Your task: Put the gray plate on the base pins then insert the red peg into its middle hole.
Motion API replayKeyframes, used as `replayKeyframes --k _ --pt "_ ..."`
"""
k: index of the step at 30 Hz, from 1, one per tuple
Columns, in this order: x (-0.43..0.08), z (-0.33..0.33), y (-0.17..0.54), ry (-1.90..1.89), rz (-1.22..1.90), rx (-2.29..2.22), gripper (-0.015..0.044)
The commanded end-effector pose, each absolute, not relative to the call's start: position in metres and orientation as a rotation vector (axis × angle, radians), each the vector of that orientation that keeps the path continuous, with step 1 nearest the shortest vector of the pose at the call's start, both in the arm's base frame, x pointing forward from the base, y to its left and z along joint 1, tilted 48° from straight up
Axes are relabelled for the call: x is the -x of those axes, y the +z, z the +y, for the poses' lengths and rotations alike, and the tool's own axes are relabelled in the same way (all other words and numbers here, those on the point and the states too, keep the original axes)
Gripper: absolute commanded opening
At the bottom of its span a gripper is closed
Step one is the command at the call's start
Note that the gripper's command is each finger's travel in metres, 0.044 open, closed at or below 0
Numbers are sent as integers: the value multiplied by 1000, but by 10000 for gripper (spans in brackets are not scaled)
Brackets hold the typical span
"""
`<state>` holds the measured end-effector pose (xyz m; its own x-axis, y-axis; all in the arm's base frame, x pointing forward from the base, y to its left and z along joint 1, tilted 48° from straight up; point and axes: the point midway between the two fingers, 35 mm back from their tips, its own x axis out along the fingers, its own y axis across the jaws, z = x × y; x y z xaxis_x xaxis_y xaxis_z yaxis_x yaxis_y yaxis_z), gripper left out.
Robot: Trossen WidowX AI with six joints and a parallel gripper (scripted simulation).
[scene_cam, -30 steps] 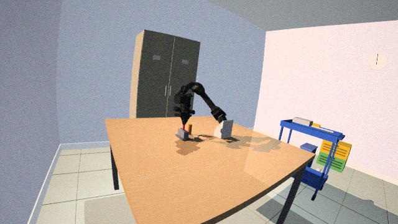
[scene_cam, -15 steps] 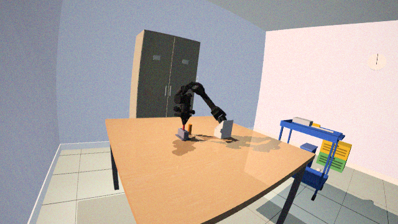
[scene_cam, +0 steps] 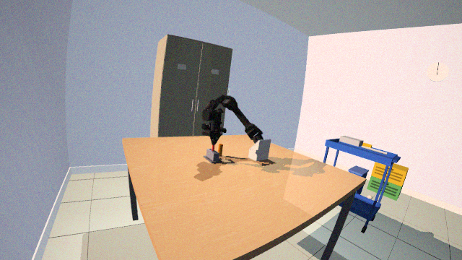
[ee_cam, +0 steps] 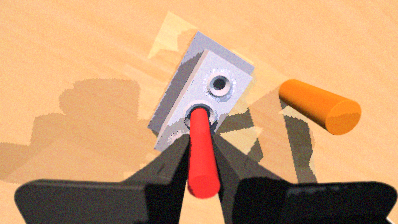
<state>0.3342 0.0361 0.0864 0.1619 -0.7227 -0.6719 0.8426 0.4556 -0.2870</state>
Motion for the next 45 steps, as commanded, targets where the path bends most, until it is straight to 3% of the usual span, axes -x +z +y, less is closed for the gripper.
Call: replayKeyframes --k 1,3,9,45 --pt "-334 36 87 -1124 851 -167 0" --pt "-334 36 87 -1124 851 -167 0" --pt "-334 36 87 -1124 851 -167 150" --pt "-330 46 95 -1116 851 -159 150"
